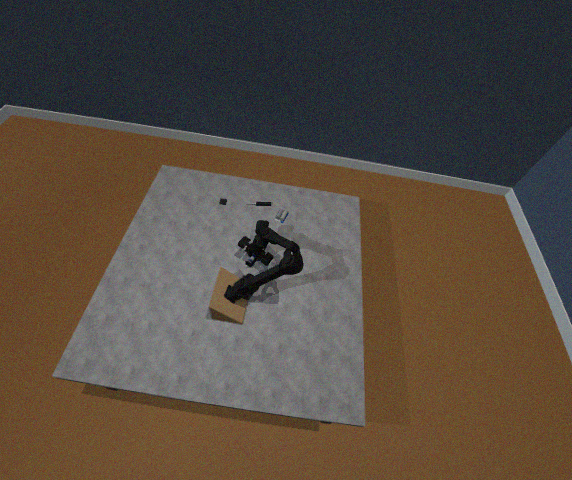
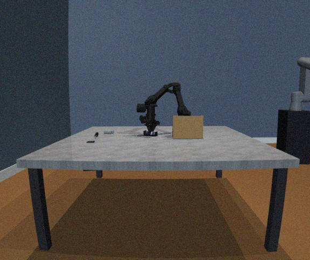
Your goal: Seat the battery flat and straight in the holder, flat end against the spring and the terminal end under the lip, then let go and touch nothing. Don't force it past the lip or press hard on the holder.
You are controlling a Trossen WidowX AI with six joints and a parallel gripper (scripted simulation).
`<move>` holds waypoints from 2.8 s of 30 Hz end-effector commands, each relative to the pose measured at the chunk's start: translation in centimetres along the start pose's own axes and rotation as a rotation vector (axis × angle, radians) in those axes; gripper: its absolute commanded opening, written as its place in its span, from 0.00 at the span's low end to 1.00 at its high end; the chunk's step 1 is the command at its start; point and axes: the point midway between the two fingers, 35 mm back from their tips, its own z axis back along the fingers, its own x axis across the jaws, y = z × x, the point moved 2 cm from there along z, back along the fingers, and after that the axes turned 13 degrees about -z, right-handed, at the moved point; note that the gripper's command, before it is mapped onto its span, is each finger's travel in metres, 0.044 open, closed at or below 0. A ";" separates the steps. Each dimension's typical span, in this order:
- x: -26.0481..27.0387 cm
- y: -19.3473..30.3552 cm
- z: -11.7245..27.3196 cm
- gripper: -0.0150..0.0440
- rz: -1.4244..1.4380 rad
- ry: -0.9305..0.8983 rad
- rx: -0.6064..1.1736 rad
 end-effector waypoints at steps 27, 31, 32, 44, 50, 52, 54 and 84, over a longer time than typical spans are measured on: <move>0.1 -1.2 -0.1 0.39 0.006 -0.006 -0.004; 0.1 -1.3 -0.1 0.39 0.005 -0.005 -0.001; 0.1 -1.3 -0.1 0.39 0.005 -0.005 -0.001; 0.1 -1.3 -0.1 0.56 0.005 -0.004 0.003; 0.2 -1.2 0.6 0.56 0.004 -0.005 0.002; 0.3 -1.2 1.1 0.56 0.004 -0.005 0.002; 0.4 -1.1 1.4 0.56 0.004 -0.005 0.002; 1.7 -0.6 8.5 1.00 0.004 -0.008 0.004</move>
